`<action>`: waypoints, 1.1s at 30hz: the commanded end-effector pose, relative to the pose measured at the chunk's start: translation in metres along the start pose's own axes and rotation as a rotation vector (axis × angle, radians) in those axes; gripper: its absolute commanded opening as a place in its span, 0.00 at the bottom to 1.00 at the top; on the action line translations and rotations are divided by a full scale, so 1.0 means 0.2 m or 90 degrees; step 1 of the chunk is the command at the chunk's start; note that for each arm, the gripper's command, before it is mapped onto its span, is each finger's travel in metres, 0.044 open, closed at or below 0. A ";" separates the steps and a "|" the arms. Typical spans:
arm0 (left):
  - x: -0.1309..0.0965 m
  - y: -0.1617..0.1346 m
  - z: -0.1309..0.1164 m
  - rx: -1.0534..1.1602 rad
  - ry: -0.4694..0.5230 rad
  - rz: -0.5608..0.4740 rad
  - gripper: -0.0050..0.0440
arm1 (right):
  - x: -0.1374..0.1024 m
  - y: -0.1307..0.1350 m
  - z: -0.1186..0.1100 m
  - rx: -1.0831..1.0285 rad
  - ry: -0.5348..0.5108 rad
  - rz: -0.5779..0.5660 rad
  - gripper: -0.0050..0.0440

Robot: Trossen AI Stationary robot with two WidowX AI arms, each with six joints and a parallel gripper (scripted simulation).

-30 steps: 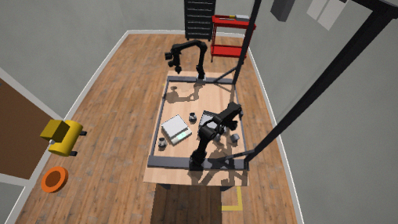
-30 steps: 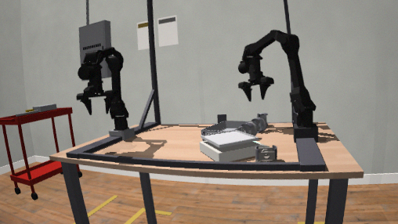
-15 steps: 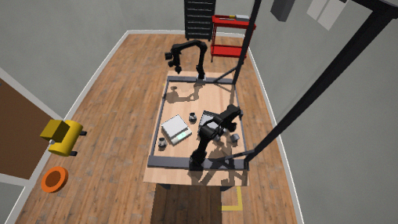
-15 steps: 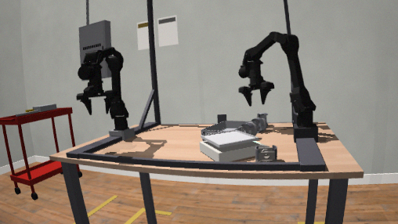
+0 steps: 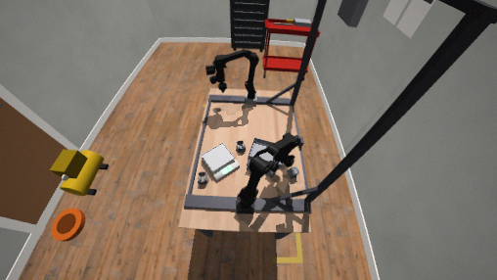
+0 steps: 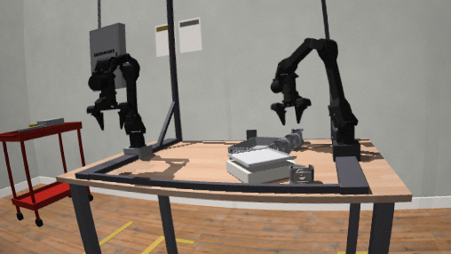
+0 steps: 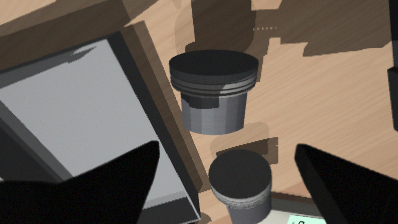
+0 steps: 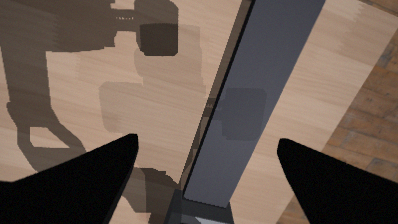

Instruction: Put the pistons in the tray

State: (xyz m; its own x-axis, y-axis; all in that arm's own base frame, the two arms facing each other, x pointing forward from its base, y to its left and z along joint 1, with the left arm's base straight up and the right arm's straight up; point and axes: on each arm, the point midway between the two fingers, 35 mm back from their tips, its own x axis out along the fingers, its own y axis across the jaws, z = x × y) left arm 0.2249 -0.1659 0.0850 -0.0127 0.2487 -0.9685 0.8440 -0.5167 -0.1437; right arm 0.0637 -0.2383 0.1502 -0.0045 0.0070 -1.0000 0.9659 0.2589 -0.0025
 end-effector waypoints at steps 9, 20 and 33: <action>0.06 0.02 0.01 -0.001 0.000 0.012 0.87 | -0.04 0.00 0.02 0.001 -0.020 0.002 0.92; 0.13 0.03 0.01 -0.004 0.000 0.014 0.87 | -0.04 0.00 0.02 0.001 -0.020 0.002 0.92; 0.24 0.03 0.01 -0.002 0.001 0.012 0.87 | -0.04 0.00 0.02 0.001 -0.020 0.002 0.92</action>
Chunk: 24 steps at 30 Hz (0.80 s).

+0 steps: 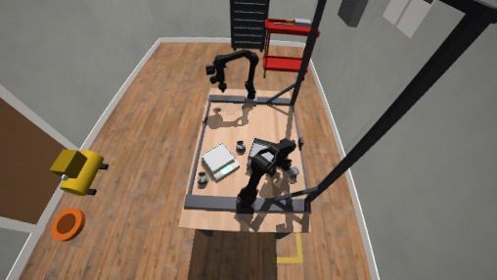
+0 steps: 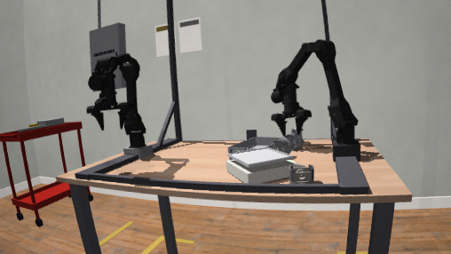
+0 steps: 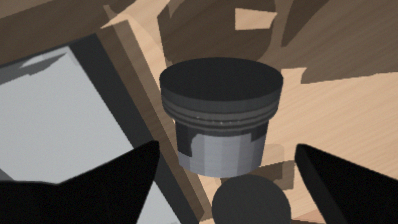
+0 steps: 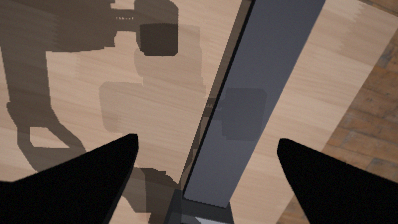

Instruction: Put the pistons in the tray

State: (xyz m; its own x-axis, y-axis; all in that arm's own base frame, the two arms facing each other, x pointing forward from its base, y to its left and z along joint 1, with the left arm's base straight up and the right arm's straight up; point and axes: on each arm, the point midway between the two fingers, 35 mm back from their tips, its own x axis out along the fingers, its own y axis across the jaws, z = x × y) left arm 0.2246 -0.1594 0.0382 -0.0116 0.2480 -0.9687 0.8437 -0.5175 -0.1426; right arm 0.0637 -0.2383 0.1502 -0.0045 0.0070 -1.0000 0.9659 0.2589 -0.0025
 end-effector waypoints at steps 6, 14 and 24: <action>0.04 0.02 -0.01 -0.003 0.001 0.011 0.87 | -0.04 0.00 0.02 0.001 -0.020 0.002 0.92; 0.11 0.02 -0.01 -0.003 0.001 0.011 0.87 | -0.04 0.00 0.02 0.001 -0.020 0.002 0.92; 0.18 0.02 -0.01 -0.004 0.001 0.011 0.87 | -0.04 0.00 0.02 0.001 -0.020 0.002 0.92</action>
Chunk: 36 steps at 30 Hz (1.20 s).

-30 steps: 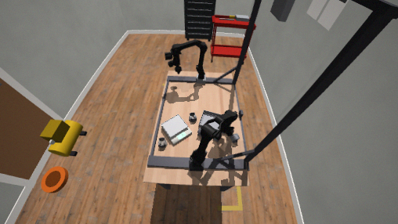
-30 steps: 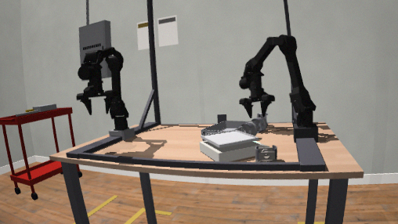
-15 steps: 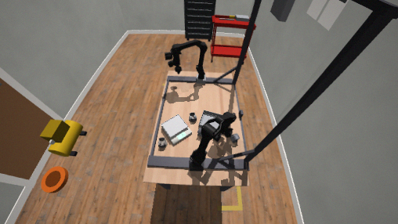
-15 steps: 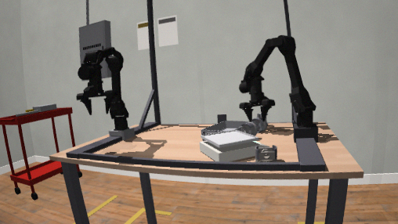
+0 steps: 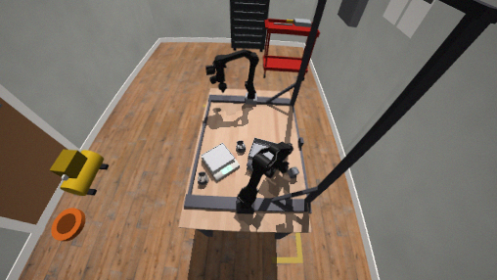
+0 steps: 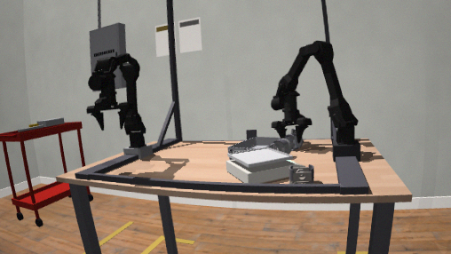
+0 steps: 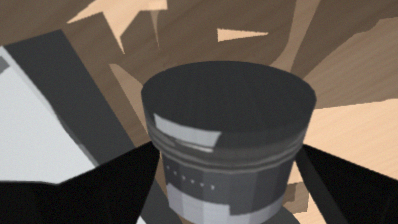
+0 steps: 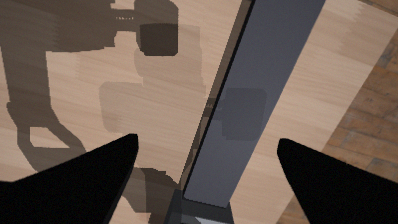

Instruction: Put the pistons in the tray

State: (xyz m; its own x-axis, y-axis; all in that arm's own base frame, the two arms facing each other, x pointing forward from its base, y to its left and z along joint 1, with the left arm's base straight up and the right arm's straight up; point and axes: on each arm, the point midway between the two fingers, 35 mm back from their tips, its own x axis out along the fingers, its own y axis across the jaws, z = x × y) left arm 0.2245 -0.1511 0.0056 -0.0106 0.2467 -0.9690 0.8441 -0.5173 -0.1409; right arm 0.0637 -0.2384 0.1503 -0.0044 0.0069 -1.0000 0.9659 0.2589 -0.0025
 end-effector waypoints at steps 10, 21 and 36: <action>-0.02 0.03 -0.01 -0.006 -0.002 0.023 0.43 | -0.04 0.00 0.02 0.001 -0.020 0.002 0.92; -0.02 0.03 -0.01 -0.006 -0.002 0.023 0.43 | -0.04 0.00 0.02 0.001 -0.020 0.002 0.92; -0.10 0.04 -0.03 -0.008 -0.003 0.036 0.43 | -0.04 0.00 0.02 0.001 -0.020 0.002 0.92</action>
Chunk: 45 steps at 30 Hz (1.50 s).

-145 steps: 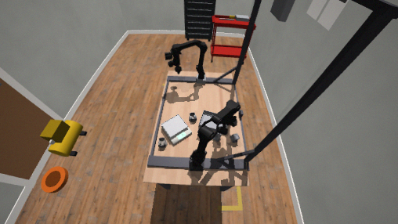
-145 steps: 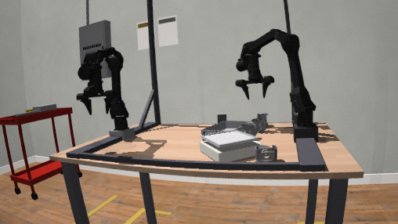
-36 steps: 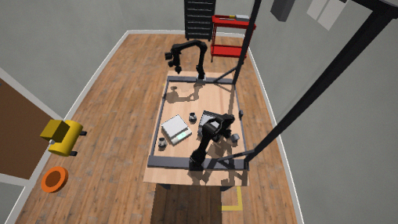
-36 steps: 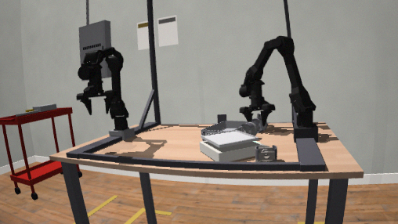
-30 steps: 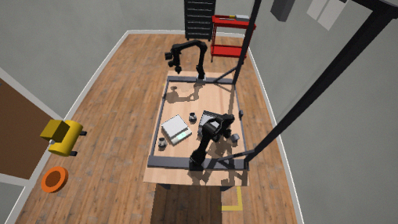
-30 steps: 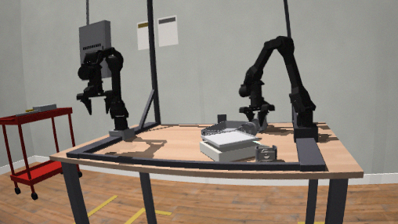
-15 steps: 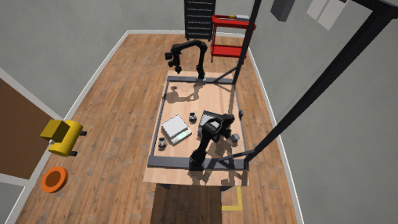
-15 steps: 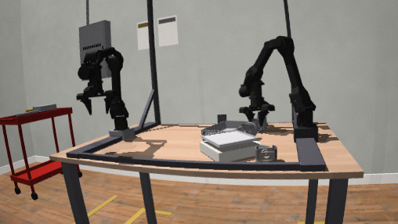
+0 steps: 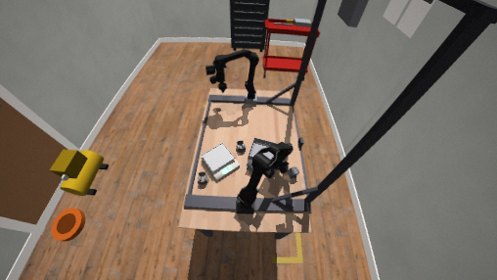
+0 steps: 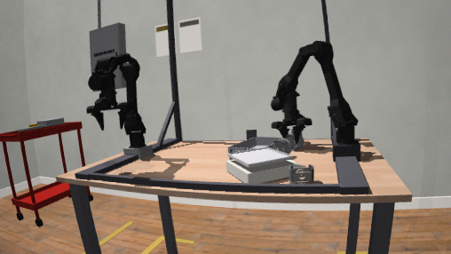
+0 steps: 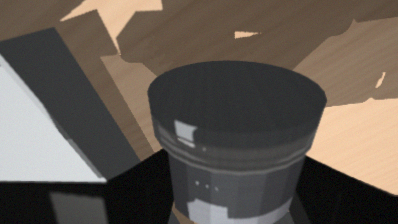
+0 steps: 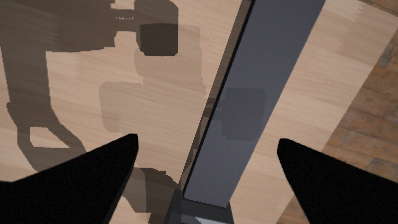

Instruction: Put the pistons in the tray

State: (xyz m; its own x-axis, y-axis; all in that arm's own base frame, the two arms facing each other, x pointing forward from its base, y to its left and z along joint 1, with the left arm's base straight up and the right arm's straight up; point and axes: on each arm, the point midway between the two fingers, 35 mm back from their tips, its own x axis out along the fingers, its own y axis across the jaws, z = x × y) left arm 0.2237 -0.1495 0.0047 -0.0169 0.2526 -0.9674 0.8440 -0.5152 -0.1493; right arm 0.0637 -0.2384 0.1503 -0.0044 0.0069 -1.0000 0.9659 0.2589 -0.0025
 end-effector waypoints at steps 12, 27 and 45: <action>-0.19 0.03 -0.04 -0.009 -0.004 0.041 0.43 | -0.04 0.00 0.02 0.001 -0.020 0.002 0.92; -0.30 0.01 -0.07 -0.009 -0.004 0.041 0.43 | -0.04 0.00 0.02 0.001 -0.020 0.002 0.92; -0.43 -0.01 -0.09 -0.009 -0.004 0.042 0.43 | -0.04 0.00 0.02 0.001 -0.020 0.002 0.92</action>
State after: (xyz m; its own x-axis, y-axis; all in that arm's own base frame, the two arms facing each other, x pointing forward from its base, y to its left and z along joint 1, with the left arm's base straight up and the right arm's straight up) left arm 0.2251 -0.1506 0.0716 -0.0142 0.2504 -0.9680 0.8444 -0.5155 -0.1457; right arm 0.0637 -0.2384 0.1503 -0.0044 0.0070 -1.0000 0.9659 0.2589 -0.0025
